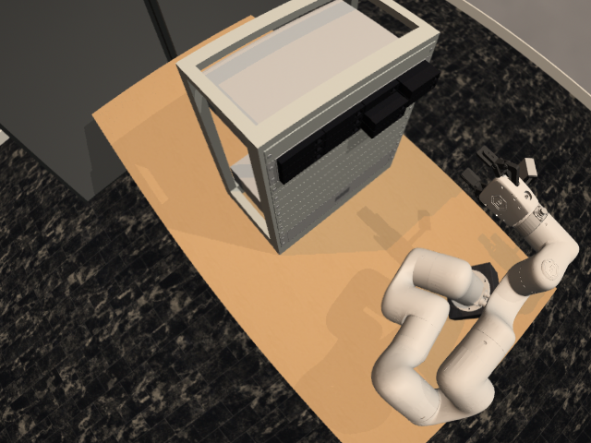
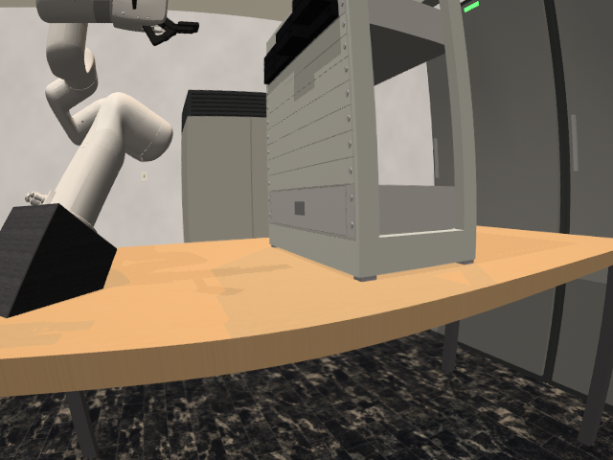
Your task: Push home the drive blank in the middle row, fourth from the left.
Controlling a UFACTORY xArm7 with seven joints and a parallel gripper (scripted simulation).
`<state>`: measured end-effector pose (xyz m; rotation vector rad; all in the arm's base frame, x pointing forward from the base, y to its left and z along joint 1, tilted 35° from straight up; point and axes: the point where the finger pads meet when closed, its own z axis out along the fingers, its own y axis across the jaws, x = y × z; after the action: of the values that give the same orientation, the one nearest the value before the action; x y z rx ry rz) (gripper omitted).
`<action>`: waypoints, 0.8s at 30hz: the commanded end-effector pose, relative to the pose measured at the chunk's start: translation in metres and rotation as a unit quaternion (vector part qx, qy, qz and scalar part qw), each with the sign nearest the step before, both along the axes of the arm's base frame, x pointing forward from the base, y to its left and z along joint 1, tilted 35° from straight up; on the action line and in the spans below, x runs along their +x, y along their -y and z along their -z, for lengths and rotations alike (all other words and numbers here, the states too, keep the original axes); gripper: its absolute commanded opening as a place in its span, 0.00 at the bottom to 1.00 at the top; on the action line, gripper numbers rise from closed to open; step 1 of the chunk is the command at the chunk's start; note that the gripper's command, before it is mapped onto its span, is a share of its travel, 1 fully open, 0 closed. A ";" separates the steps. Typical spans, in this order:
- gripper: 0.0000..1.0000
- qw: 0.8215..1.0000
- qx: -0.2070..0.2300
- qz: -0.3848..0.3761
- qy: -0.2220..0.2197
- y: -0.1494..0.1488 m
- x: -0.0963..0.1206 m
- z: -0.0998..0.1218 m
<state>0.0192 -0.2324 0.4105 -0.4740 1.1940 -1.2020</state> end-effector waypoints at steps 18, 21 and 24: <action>1.00 1.000 0.001 0.002 -0.001 0.041 0.066 -0.021; 1.00 1.000 0.001 0.002 -0.001 0.042 0.069 -0.022; 1.00 1.000 0.001 0.002 -0.001 0.043 0.070 -0.022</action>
<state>0.0859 -0.2702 0.4293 -0.4726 1.1986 -1.1987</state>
